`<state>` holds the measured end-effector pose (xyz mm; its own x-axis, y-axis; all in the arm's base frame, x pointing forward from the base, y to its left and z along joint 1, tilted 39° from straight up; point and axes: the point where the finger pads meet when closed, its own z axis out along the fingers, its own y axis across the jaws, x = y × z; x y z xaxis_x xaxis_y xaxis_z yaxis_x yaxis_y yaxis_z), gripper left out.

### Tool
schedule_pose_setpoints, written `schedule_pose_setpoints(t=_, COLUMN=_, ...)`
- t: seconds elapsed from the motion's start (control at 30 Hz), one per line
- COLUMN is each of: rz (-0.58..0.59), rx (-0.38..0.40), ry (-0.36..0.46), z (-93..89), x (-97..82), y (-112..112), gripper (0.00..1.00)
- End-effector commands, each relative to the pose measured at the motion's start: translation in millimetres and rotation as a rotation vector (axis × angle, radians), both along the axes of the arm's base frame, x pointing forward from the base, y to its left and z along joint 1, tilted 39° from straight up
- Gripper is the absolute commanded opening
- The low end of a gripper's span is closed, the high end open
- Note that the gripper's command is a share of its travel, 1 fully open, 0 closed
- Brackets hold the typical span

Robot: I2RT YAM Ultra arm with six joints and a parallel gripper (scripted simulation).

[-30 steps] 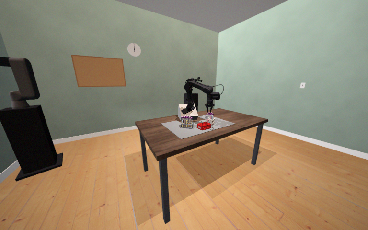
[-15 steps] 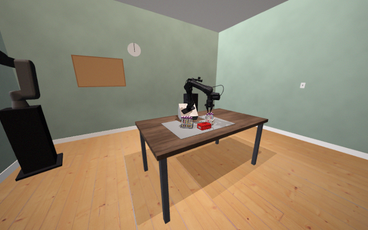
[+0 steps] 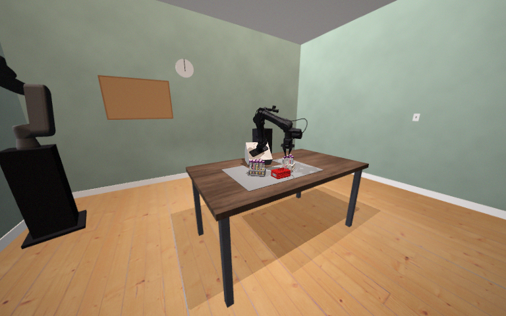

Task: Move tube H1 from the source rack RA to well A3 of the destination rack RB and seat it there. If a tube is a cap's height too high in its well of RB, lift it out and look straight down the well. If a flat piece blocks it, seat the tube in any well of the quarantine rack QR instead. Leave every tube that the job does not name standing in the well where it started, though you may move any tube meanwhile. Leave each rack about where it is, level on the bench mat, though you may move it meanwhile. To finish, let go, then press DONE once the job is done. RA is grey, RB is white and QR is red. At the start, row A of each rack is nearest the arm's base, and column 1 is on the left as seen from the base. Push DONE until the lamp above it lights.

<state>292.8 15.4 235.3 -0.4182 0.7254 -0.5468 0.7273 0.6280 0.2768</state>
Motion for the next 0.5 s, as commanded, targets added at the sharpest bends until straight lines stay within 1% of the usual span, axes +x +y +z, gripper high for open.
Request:
schedule_pose_setpoints(t=0.0, rz=0.011, rx=0.005, ry=-0.033, z=5.0, x=-2.5, y=-2.4, gripper=0.00)
schedule_pose_setpoints(t=0.07, rz=0.011, rx=0.005, ry=-0.033, z=5.0, x=-2.5, y=-2.4, gripper=0.00)
schedule_pose_setpoints(t=0.1, rz=0.020, rx=0.017, ry=-0.072, z=19.4, x=2.1, y=1.0, gripper=0.00)
schedule_pose_setpoints(t=0.13, rz=0.011, rx=0.012, ry=-0.065, z=16.2, x=1.4, y=-2.4, gripper=0.00)
schedule_pose_setpoints(t=0.2, rz=0.009, rx=0.005, ry=-0.033, z=3.3, x=-2.1, y=-4.8, gripper=0.00)
schedule_pose_setpoints(t=0.27, rz=0.011, rx=0.005, ry=-0.033, z=2.6, x=-1.9, y=-5.0, gripper=0.00)
schedule_pose_setpoints(t=0.3, rz=0.008, rx=0.003, ry=-0.038, z=5.4, x=-1.8, y=-6.4, gripper=0.00)
schedule_pose_setpoints(t=0.37, rz=0.007, rx=-0.002, ry=-0.025, z=0.3, x=-3.3, y=-8.1, gripper=0.00)
schedule_pose_setpoints(t=0.47, rz=0.005, rx=-0.007, ry=-0.020, z=0.0, x=-4.7, y=-10.4, gripper=0.00)
